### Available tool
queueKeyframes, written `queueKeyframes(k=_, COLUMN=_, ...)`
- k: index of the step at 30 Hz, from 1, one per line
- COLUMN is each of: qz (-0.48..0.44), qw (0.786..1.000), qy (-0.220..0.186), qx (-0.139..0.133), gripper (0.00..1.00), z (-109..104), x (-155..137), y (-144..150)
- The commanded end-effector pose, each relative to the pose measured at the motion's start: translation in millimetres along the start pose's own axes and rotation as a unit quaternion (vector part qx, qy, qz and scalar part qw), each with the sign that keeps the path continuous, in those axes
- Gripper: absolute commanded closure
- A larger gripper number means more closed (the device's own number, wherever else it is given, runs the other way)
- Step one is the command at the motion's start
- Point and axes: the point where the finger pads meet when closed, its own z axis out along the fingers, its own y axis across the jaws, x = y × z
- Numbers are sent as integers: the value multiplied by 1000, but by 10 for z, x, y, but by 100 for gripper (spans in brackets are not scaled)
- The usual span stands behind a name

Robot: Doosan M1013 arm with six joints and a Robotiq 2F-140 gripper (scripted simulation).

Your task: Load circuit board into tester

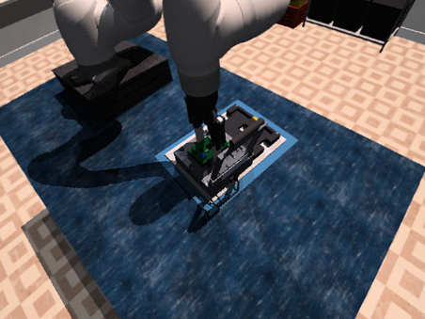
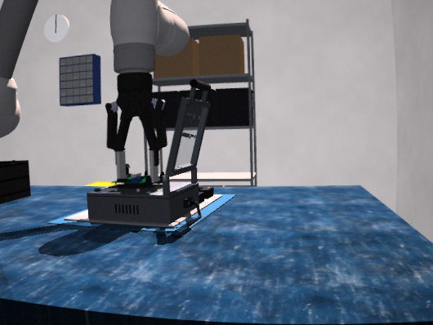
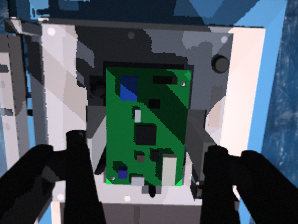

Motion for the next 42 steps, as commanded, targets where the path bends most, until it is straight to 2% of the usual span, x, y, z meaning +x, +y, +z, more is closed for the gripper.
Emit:
queueKeyframes(k=1, qz=0, qw=1000, qy=0, qx=0, gripper=54, z=-1, x=0, y=0)
queueKeyframes(k=42, qz=0, qw=1000, qy=0, qx=0, gripper=54, z=33, x=0, y=0)
